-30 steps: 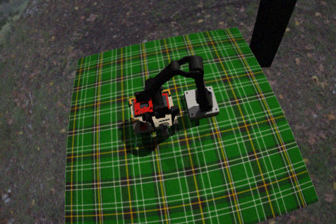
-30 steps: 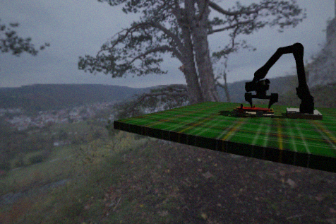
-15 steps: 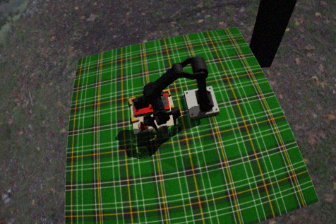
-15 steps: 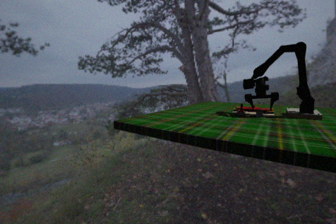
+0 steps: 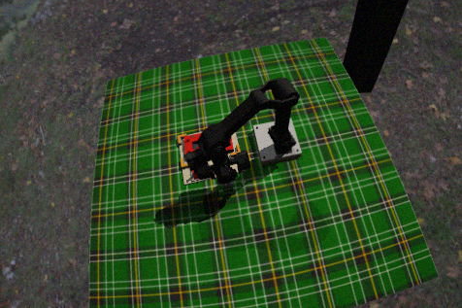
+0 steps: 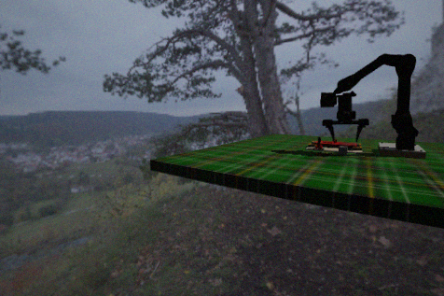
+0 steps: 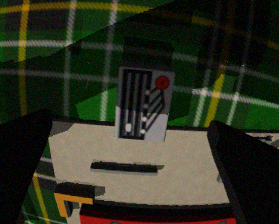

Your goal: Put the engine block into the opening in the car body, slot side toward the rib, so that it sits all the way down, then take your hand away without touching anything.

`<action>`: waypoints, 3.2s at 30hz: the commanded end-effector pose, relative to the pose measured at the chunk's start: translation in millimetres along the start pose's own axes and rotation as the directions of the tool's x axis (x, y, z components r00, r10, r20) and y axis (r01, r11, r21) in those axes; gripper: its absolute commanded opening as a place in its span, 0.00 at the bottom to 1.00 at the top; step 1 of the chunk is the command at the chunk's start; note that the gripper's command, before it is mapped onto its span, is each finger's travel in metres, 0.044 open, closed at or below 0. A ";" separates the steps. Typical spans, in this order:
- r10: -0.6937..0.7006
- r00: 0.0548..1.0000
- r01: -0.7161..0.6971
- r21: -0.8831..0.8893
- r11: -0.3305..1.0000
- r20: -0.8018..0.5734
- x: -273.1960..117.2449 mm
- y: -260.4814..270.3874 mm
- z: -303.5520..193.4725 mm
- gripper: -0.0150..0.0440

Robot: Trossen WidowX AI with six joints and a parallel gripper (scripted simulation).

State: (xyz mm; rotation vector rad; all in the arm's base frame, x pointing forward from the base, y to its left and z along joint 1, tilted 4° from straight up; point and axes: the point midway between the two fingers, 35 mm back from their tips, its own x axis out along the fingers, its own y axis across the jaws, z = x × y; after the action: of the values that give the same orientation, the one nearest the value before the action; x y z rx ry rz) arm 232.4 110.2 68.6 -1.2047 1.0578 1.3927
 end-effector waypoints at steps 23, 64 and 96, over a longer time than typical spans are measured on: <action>-0.045 0.997 0.045 -0.003 0.999 -0.060 18.3 -6.5 2.5 1.00; -0.046 0.997 0.046 -0.003 0.999 -0.060 4.8 -11.2 4.6 0.25; -0.046 0.997 0.045 -0.003 0.999 -0.060 -91.7 -1.4 9.0 0.25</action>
State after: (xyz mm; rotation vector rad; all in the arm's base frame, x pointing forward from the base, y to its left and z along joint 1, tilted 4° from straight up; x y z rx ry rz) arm 235.5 109.1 152.6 -1.2620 1.0747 1.3392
